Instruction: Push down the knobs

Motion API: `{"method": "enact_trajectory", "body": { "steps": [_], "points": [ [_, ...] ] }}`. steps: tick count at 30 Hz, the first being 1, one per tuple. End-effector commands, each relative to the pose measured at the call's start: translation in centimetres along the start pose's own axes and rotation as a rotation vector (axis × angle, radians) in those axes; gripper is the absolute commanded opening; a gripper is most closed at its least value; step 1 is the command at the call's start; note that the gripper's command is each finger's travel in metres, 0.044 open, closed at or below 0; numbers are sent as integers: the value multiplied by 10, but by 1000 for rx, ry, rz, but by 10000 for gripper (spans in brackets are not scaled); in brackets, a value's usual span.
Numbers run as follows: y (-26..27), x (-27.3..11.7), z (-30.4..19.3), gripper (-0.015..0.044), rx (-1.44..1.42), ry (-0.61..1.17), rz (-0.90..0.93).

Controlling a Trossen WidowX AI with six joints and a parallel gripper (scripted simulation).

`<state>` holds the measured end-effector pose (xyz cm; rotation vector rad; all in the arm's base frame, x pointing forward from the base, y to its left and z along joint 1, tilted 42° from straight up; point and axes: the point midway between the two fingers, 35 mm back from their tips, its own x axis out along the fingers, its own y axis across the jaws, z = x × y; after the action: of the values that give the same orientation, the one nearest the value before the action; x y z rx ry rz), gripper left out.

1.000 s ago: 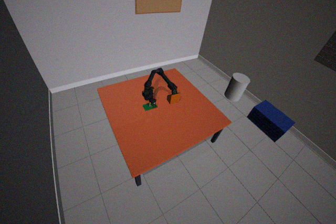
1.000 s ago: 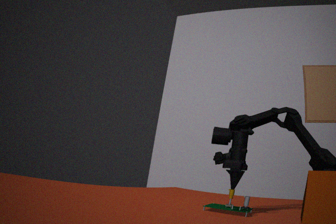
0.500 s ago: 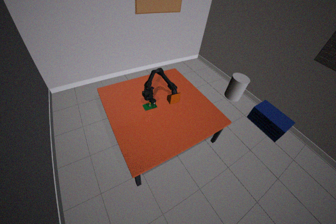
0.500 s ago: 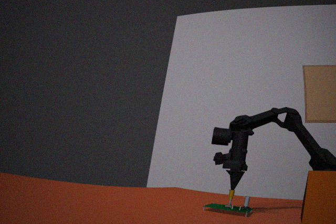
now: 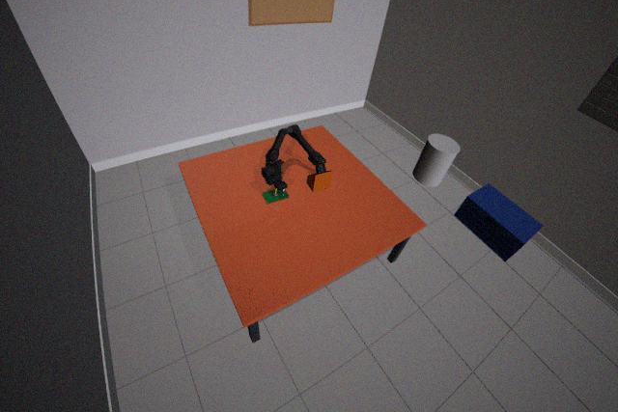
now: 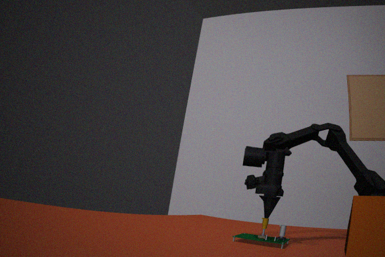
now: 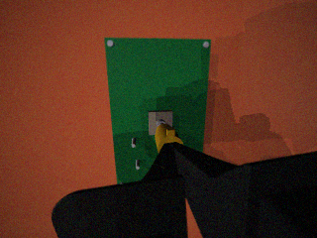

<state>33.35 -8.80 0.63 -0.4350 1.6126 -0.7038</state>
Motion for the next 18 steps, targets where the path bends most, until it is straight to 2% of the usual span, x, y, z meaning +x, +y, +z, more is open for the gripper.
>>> {"method": "enact_trajectory", "body": {
  "steps": [1,18],
  "points": [
    [-1,6,1,0,5,4,-4],
    [-2,12,1,0,5,4,-4]
  ]
}}
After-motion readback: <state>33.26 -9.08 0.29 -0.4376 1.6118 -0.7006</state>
